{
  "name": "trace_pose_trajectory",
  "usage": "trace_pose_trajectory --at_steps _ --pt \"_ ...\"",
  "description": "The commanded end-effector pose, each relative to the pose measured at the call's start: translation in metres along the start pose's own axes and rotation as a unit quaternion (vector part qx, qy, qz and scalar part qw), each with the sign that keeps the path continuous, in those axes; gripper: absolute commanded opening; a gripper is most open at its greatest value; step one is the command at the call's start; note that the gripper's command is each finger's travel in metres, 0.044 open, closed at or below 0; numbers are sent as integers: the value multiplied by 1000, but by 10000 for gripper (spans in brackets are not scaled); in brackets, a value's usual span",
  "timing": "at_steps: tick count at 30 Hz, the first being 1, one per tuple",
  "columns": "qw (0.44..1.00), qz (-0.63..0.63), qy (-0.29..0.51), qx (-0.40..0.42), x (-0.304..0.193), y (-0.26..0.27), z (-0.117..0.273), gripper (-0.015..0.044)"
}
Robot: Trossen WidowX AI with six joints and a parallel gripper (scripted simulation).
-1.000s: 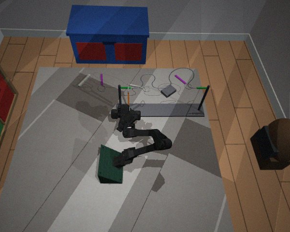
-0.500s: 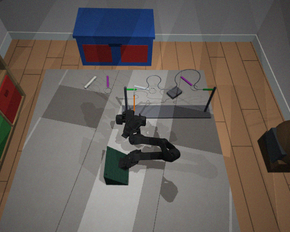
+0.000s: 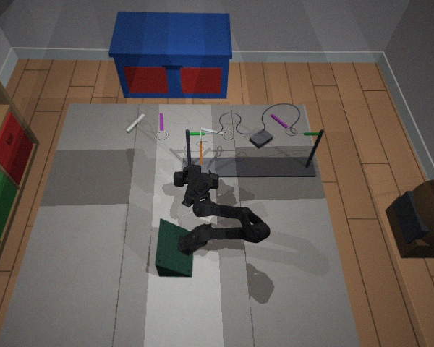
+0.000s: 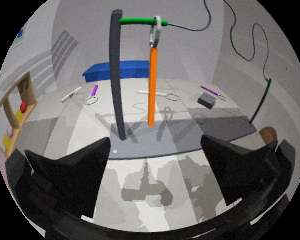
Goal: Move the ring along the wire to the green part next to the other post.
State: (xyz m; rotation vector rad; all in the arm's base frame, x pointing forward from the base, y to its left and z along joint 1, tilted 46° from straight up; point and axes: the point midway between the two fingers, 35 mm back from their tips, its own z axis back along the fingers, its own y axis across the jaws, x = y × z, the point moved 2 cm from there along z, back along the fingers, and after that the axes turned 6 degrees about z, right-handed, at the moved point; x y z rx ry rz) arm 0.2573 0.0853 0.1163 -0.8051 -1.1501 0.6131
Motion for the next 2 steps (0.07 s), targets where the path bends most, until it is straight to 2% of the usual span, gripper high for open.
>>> trace_pose_trajectory --at_steps 1,2 --pt "1000 -1 2 -1 -1 0 0 440" --pt "1000 -1 2 -1 -1 0 0 440"
